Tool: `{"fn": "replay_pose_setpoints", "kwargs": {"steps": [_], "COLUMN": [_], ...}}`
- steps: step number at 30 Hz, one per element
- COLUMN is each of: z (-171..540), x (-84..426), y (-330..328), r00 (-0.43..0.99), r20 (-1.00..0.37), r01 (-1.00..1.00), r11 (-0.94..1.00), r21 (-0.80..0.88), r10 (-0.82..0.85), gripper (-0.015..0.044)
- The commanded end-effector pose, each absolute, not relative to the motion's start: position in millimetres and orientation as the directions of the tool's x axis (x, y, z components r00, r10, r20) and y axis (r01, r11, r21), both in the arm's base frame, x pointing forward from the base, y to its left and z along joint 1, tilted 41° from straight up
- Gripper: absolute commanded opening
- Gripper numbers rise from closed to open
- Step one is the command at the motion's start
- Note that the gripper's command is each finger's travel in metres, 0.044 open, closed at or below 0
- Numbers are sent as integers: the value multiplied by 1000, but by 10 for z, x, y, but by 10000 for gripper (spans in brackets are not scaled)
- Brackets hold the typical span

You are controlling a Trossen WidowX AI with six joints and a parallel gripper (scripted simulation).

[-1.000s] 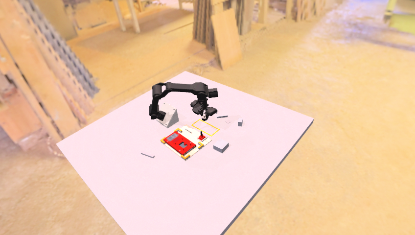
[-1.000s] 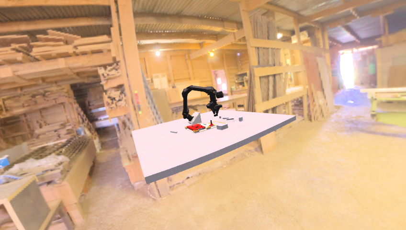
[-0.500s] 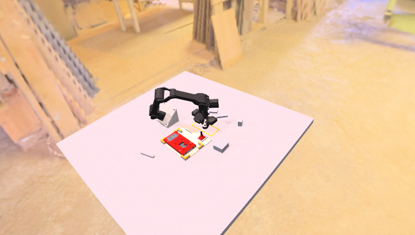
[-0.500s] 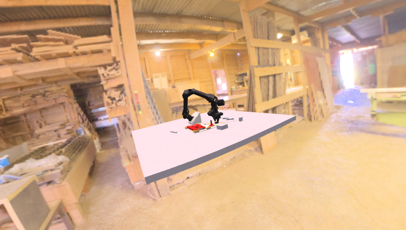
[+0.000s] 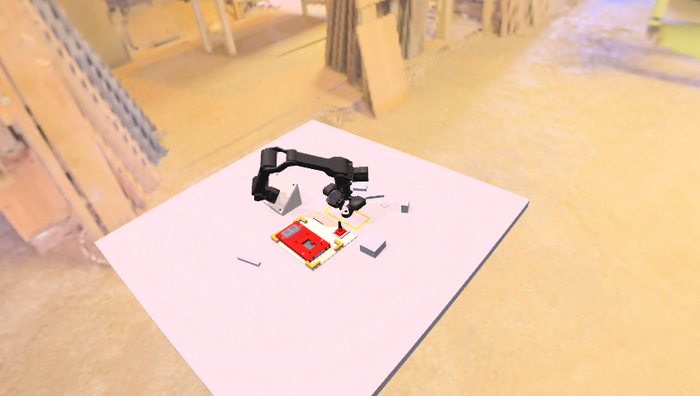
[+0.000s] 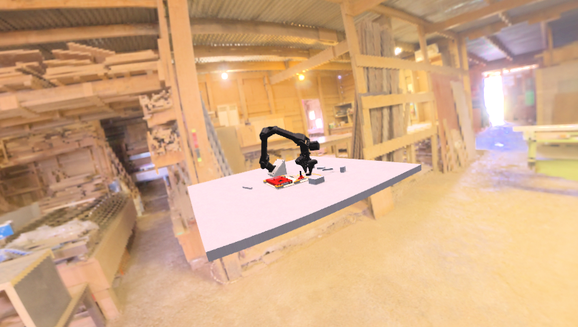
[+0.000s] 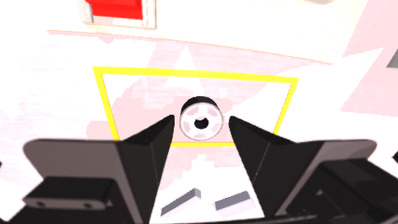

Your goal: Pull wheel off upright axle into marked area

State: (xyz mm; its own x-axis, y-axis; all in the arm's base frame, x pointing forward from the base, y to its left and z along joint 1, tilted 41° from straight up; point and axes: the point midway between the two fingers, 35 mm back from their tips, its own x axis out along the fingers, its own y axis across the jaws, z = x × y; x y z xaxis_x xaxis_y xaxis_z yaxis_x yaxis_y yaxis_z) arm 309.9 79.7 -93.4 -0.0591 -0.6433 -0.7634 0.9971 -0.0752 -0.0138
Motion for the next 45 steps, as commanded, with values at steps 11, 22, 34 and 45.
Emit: {"fn": "replay_pose_setpoints", "kwargs": {"steps": [11,22,34,45], "z": [-513,82,82,82], "x": [3089,2325,2325,2325], "y": [1159,1268,1268,1268], "r00": [-49,-62,-62,-62], "r20": [-765,-764,-764,-764], "r01": [998,997,997,997], "r11": [-64,-73,-73,-73], "r21": [-11,-20,-20,-20], "r10": [-643,-642,-642,-642], "gripper": [352,440,440,440]}}
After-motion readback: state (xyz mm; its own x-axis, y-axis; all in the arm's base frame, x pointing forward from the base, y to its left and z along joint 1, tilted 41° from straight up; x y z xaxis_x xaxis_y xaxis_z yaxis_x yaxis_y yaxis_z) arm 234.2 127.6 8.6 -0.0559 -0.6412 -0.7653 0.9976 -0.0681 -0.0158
